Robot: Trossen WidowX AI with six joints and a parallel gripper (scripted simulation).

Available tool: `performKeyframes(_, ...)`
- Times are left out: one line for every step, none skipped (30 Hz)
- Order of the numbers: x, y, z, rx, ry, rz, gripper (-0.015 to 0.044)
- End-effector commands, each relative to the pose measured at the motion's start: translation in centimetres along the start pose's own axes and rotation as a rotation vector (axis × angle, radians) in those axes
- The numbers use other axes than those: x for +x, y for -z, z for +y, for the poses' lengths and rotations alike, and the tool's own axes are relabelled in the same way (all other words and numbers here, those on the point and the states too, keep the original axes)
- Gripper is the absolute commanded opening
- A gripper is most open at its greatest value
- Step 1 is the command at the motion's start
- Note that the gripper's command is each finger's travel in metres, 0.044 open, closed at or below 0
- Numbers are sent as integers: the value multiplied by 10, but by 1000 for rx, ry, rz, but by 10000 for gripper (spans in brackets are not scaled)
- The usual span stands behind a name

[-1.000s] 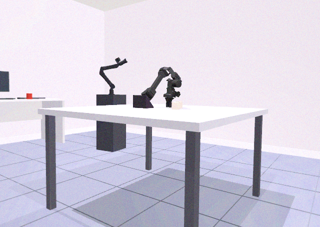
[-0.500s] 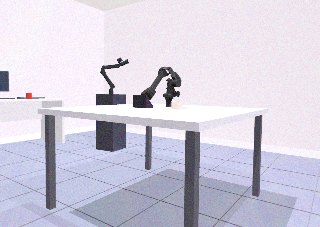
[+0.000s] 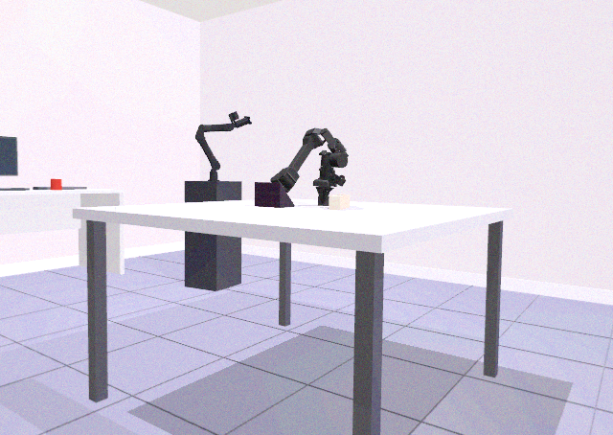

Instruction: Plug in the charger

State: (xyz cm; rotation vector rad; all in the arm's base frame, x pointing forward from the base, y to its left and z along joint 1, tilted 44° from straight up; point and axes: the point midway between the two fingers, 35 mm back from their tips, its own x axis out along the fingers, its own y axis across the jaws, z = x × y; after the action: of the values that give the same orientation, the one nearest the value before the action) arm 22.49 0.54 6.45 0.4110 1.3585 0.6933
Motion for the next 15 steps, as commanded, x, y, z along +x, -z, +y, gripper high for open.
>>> performKeyframes(-1, -2, 0, 0, -1, -6, 0)
performKeyframes(-1, -2, 0, 0, -1, -6, 0)
performKeyframes(-1, -2, 0, 0, -1, -6, 0)
performKeyframes(-1, -2, 0, 0, -1, -6, 0)
performKeyframes(0, 0, 0, 0, 0, 0, 0)
performKeyframes(0, 0, 0, 0, 0, 0, 0)
performKeyframes(0, 0, 0, 0, 0, -1, 0)
performKeyframes(0, -1, 0, 0, 0, -1, 0)
performKeyframes(0, -1, 0, 0, 0, -2, 0)
performKeyframes(0, -1, 0, 0, 0, -2, 0)
performKeyframes(0, -1, 0, 0, -1, -3, 0)
performKeyframes(0, -2, 0, 0, -1, -4, 0)
performKeyframes(0, -2, 0, 0, -1, -4, 0)
performKeyframes(-1, -2, 0, 0, -1, -5, 0)
performKeyframes(-1, -3, 0, 0, -1, -6, 0)
